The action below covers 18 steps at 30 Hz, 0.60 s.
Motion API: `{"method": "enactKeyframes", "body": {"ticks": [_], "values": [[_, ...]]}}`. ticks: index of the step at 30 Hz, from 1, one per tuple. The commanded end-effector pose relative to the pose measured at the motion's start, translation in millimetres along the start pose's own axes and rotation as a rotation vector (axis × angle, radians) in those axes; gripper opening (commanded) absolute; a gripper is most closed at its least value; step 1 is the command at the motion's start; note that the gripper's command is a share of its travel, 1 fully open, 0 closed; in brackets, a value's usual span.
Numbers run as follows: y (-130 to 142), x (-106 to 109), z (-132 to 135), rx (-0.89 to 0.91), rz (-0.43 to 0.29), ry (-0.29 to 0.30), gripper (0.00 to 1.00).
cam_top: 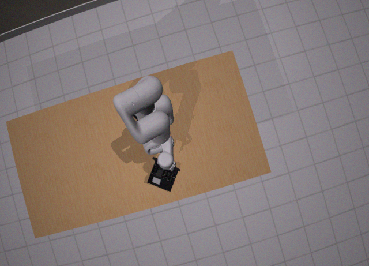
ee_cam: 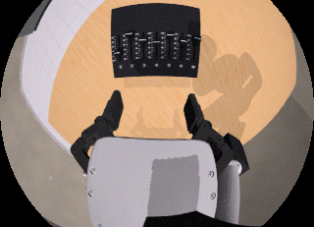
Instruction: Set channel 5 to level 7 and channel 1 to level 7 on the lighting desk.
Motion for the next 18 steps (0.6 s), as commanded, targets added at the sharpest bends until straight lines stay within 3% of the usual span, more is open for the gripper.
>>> {"method": "enactKeyframes", "body": {"ticks": [1, 9, 12, 18], "values": [[-1, 0, -1, 0.000, 0.002, -0.002, 1.00], [-9, 1, -2, -0.061, -0.015, 0.011, 1.00], [-43, 7, -6, -0.319, -0.084, 0.060, 1.00], [-105, 33, -5, -0.578, -0.149, 0.073, 1.00]]}}
Point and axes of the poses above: the point where the finger pads meet when closed, its own x axis back along the fingers, its own z axis across the jaws, y = z × x, the point moved 7 cm from there along x, back along the fingers, and after that the axes turned 1 degree about x, right-handed, at the moved point
